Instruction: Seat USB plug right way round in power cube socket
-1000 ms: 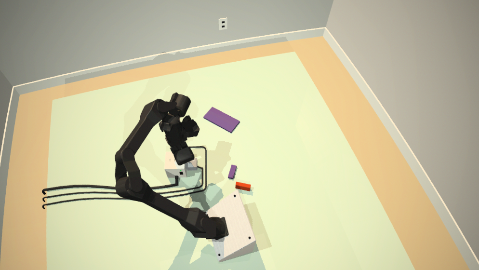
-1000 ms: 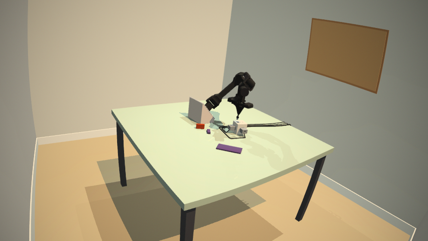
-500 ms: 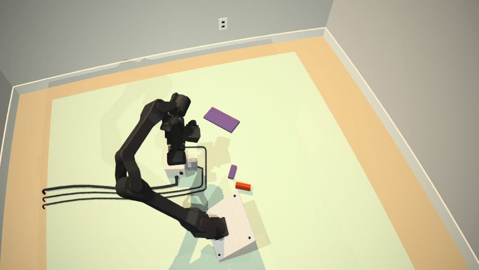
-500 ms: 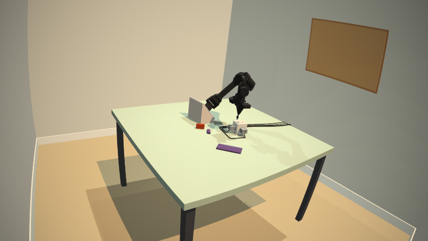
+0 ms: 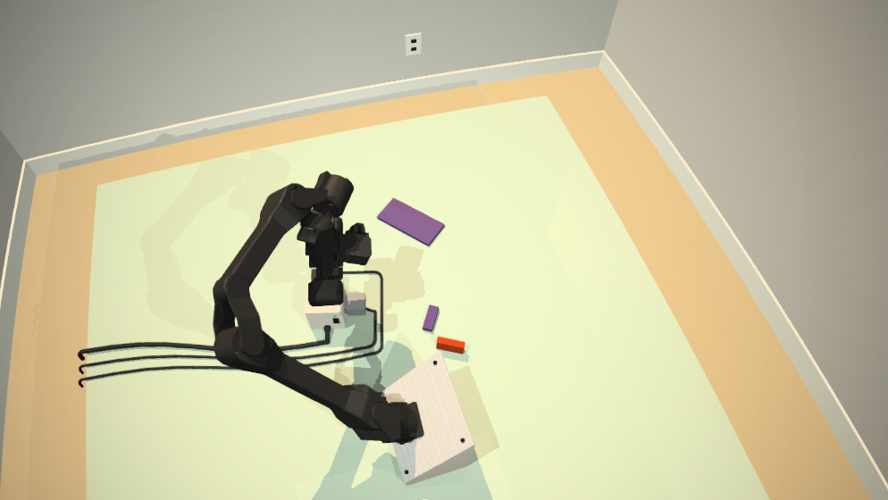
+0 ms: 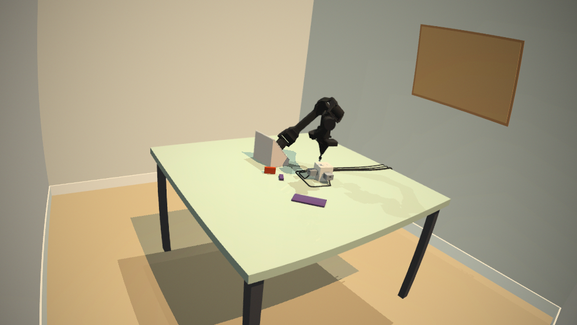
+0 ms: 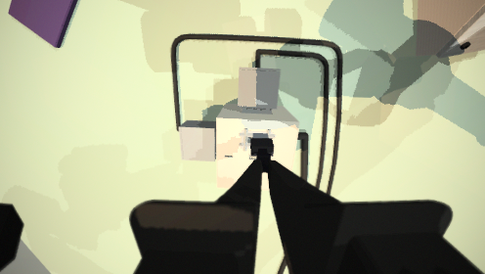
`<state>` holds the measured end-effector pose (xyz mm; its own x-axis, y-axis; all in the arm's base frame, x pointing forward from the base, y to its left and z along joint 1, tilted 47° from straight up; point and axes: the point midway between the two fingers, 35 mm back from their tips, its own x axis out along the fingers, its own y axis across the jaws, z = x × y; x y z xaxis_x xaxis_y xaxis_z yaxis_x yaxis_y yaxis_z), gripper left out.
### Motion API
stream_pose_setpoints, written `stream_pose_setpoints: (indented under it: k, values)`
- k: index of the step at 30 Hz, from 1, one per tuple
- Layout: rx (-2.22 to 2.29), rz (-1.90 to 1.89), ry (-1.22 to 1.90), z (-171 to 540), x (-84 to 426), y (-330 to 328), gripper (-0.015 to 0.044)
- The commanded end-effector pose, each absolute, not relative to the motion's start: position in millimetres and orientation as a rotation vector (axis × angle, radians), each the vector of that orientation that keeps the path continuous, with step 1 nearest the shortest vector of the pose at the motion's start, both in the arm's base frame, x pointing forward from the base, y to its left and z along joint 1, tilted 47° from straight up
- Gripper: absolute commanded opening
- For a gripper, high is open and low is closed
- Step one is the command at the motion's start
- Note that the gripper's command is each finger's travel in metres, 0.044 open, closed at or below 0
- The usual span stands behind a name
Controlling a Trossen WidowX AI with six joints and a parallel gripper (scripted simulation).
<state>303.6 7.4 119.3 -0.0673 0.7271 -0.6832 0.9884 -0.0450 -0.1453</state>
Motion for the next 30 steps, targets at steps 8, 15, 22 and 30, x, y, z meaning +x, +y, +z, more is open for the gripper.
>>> stream_pose_setpoints:
  k: [8, 15, 22, 30]
  values:
    - [1.819, -0.876, 1.839, 118.9, 303.8, 8.9, 0.0]
    - [1.824, -0.876, 1.841, 118.7, 303.9, 9.9, 0.0]
    - [1.828, -0.876, 1.843, 118.5, 304.0, 10.8, 0.0]
    - [1.834, -0.875, 1.845, 118.3, 304.1, 11.8, 0.0]
